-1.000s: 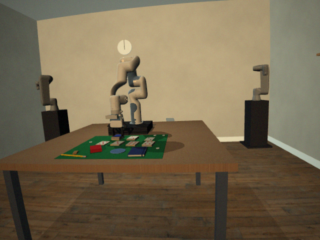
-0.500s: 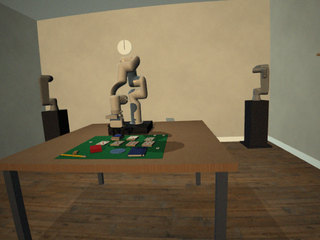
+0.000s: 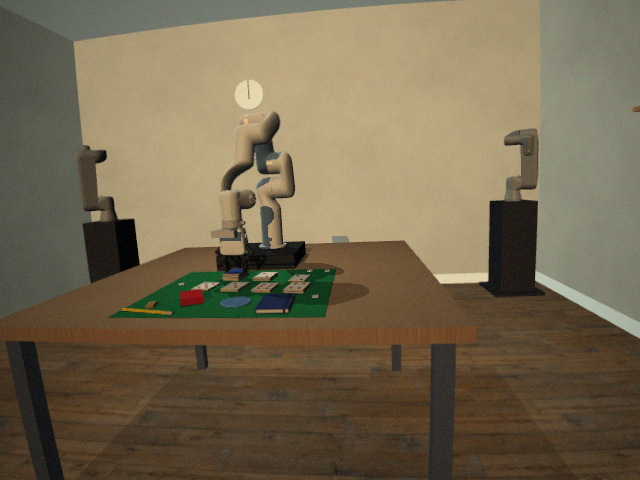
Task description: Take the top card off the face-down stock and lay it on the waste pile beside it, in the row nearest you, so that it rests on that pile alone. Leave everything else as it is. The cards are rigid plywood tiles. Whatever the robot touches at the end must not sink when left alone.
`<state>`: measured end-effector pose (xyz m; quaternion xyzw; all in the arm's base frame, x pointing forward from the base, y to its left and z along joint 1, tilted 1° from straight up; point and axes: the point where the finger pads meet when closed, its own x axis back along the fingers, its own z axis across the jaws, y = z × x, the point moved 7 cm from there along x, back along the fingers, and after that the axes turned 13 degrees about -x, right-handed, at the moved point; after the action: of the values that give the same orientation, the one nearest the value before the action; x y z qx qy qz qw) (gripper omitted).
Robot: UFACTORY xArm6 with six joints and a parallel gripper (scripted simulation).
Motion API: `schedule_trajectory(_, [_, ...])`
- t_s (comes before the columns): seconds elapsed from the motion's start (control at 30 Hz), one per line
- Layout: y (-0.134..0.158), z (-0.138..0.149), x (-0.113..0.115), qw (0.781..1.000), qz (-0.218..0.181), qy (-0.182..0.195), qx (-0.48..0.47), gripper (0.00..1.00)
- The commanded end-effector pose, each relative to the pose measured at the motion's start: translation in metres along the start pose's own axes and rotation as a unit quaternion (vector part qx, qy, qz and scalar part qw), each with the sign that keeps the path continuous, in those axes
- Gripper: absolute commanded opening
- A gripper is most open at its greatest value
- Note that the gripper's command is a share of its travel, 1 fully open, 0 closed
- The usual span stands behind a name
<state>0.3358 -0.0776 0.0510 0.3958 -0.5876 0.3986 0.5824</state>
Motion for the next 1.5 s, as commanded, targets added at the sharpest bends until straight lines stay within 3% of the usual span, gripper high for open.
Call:
schedule_trajectory(0.0, [-0.001, 0.0, 0.001, 1.0, 0.002, 0.0, 0.0, 0.73])
schedule_trajectory(0.67, [-0.001, 0.0, 0.005, 1.0, 0.002, 0.0, 0.0, 0.73])
schedule_trajectory(1.1, [-0.001, 0.0, 0.038, 1.0, 0.002, 0.0, 0.0, 0.73])
schedule_trajectory(1.47, [-0.001, 0.0, 0.041, 1.0, 0.002, 0.0, 0.0, 0.73])
